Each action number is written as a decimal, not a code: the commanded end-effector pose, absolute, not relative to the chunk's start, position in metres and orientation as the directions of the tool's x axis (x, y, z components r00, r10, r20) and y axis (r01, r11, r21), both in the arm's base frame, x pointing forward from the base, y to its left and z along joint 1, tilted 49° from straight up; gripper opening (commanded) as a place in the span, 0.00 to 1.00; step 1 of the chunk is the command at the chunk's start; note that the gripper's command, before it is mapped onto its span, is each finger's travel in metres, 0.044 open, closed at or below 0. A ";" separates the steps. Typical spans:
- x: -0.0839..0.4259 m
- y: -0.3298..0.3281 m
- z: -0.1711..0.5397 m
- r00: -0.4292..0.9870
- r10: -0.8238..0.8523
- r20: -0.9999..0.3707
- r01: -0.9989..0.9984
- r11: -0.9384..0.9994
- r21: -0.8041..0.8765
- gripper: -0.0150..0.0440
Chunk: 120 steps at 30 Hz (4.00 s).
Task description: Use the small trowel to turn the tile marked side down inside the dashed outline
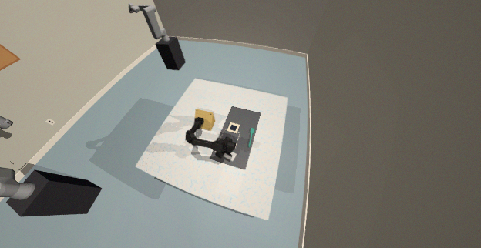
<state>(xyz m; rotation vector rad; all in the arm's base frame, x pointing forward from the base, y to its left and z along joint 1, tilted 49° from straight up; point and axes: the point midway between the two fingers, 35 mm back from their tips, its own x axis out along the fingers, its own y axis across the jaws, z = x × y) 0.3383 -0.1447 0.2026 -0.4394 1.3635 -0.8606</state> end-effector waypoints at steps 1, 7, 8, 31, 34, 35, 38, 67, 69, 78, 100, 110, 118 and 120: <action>0.338 -0.147 0.201 -0.021 -0.750 -0.661 0.274 0.631 -0.725 0.67; 0.338 -0.147 0.201 -0.021 -0.750 -0.661 0.274 0.631 -0.725 0.50; 0.338 -0.147 0.201 -0.021 -0.750 -0.661 0.274 0.631 -0.725 0.49; 0.338 -0.147 0.201 -0.021 -0.750 -0.661 0.346 0.615 -0.709 0.47; 0.338 -0.147 0.201 -0.021 -0.750 -0.661 0.429 0.590 -0.684 0.47; 0.338 -0.147 0.201 -0.021 -0.750 -0.661 0.455 0.581 -0.674 0.47; 0.338 -0.147 0.201 -0.021 -0.750 -0.661 0.534 0.551 -0.642 0.47; 0.338 -0.147 0.201 -0.021 -0.750 -0.661 0.954 0.183 -0.237 0.47; 0.338 -0.147 0.201 -0.021 -0.750 -0.661 0.954 0.183 -0.237 0.47; 0.338 -0.147 0.201 -0.021 -0.750 -0.661 0.954 0.183 -0.237 0.71; 0.339 -0.115 0.229 -0.021 -0.749 -0.662 0.954 0.183 -0.238 0.71; 0.340 -0.107 0.234 -0.024 -0.749 -0.662 0.937 0.214 -0.275 0.76; 0.331 -0.117 0.225 0.013 -0.671 -0.742 0.943 0.256 -0.215 0.76; 0.328 -0.120 0.222 0.039 -0.636 -0.771 0.944 0.277 -0.181 0.76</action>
